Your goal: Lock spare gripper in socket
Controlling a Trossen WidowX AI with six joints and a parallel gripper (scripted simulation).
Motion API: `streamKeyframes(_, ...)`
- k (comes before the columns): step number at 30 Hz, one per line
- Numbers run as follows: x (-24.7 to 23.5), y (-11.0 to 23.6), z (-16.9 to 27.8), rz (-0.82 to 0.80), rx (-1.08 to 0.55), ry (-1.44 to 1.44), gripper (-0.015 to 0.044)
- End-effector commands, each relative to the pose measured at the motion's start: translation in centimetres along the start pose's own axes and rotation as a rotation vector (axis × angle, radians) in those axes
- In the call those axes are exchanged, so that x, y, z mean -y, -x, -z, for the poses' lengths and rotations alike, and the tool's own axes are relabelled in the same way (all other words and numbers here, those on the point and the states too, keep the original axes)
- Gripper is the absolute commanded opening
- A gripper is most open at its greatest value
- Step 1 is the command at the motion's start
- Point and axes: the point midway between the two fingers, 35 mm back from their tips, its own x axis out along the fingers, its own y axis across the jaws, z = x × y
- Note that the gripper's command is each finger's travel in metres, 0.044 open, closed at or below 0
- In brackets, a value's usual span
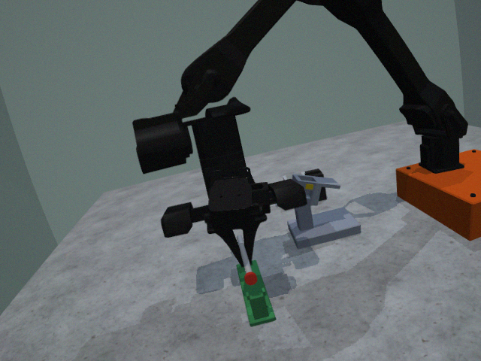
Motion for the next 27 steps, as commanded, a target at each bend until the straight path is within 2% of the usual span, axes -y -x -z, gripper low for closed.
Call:
streamKeyframes(1,-0.11,-0.73,0.12,-0.002,0.000,0.004,0.0000)
streamKeyframes(27,-0.22,-1.49,0.23,0.001,0.000,0.005,0.0000)
